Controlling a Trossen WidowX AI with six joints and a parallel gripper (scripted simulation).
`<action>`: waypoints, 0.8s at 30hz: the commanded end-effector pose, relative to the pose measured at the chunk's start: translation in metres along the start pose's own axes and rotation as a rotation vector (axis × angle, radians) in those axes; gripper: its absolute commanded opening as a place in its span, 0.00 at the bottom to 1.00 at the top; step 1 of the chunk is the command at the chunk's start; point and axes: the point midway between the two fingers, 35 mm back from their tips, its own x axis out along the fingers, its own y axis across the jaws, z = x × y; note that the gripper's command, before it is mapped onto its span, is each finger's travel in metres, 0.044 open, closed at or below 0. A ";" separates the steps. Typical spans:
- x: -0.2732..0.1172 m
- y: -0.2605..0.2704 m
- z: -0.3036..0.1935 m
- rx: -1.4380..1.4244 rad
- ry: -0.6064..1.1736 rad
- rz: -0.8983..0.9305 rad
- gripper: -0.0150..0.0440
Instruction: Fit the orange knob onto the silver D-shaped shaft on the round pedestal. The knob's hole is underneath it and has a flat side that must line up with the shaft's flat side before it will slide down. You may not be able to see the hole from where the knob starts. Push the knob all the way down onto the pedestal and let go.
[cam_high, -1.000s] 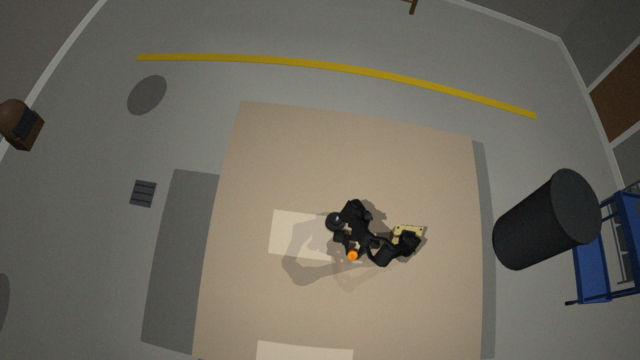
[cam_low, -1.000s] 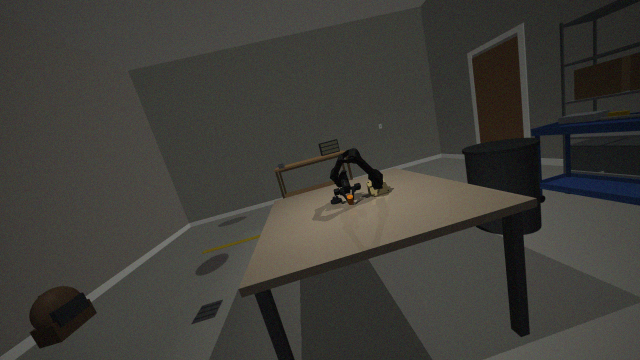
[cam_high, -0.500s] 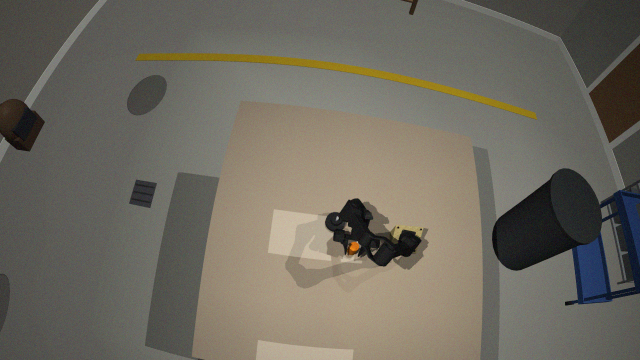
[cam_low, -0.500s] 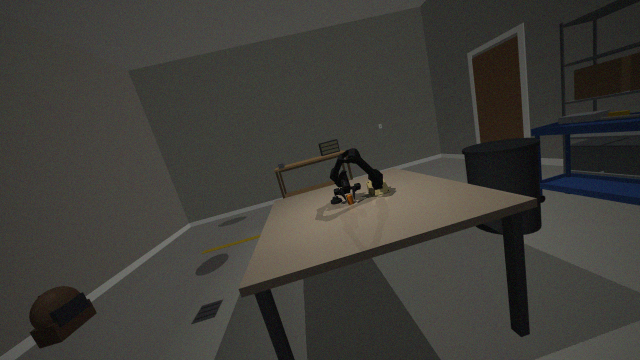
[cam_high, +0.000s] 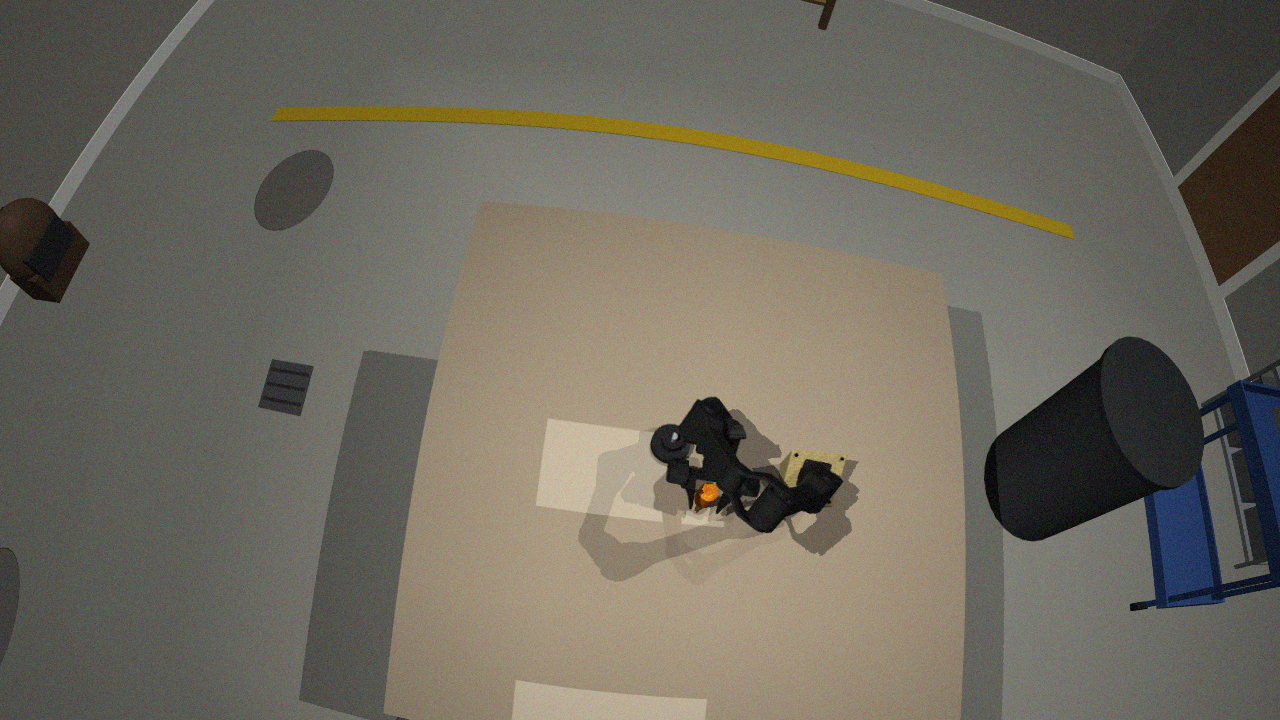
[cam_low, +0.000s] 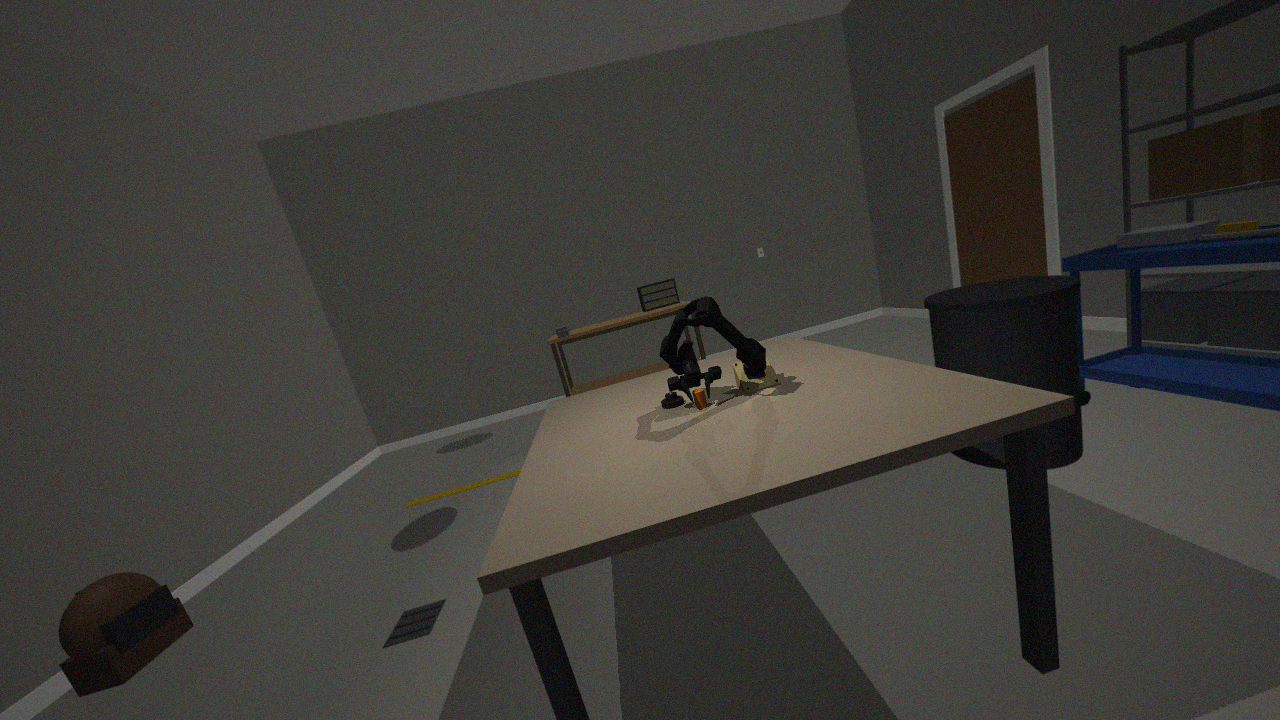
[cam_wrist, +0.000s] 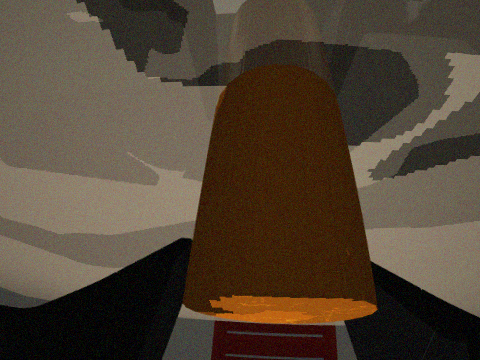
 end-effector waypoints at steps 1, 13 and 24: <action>0.000 0.000 0.000 0.001 0.000 0.000 0.69; 0.000 0.000 0.000 0.001 0.000 0.000 1.00; -0.037 0.000 -0.024 -0.025 -0.302 -0.085 1.00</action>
